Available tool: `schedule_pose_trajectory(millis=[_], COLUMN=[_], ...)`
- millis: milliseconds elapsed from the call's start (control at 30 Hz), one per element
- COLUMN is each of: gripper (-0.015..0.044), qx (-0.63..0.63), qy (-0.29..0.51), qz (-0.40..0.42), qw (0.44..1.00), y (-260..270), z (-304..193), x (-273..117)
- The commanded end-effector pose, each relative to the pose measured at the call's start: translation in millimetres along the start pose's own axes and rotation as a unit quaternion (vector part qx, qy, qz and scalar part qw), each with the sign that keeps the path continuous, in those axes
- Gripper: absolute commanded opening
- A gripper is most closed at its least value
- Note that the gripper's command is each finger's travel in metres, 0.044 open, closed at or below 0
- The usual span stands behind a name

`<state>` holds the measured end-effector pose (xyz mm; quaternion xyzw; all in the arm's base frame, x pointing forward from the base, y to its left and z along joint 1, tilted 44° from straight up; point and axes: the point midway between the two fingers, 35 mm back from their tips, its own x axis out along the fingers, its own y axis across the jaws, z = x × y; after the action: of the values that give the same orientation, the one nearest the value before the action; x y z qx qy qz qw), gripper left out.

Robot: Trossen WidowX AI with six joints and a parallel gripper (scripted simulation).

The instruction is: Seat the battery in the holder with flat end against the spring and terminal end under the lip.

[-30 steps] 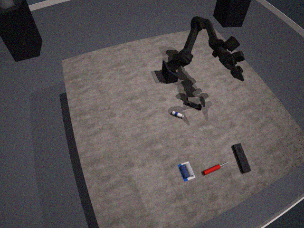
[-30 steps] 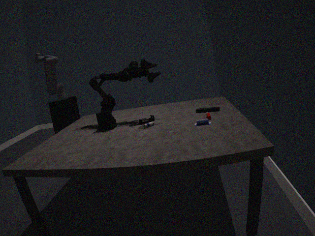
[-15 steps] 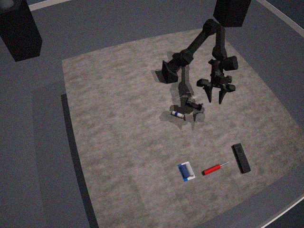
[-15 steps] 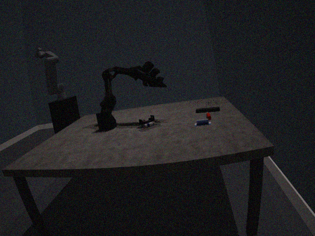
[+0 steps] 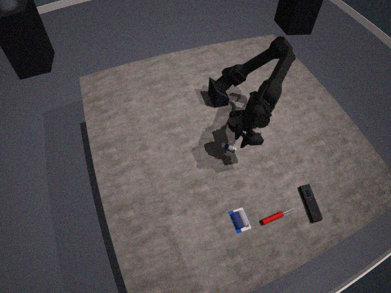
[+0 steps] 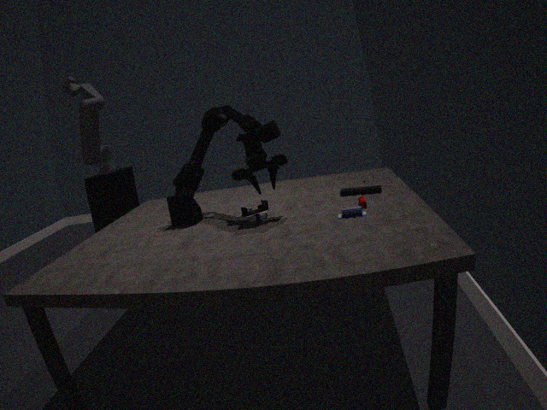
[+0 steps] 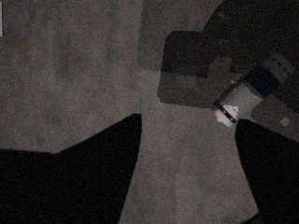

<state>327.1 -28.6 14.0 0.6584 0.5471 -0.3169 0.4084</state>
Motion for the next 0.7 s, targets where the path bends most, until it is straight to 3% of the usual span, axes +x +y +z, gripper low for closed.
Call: schedule_pose_trajectory(millis=[0,667], gripper=[0.023,0.023], qx=[0.336,0.339], qy=[0.092,0.092], qz=[-0.146,-0.148], qw=[0.926,0.925], y=[-38.8,-40.3], z=[17.1,15.4], x=[31.1,38.5])
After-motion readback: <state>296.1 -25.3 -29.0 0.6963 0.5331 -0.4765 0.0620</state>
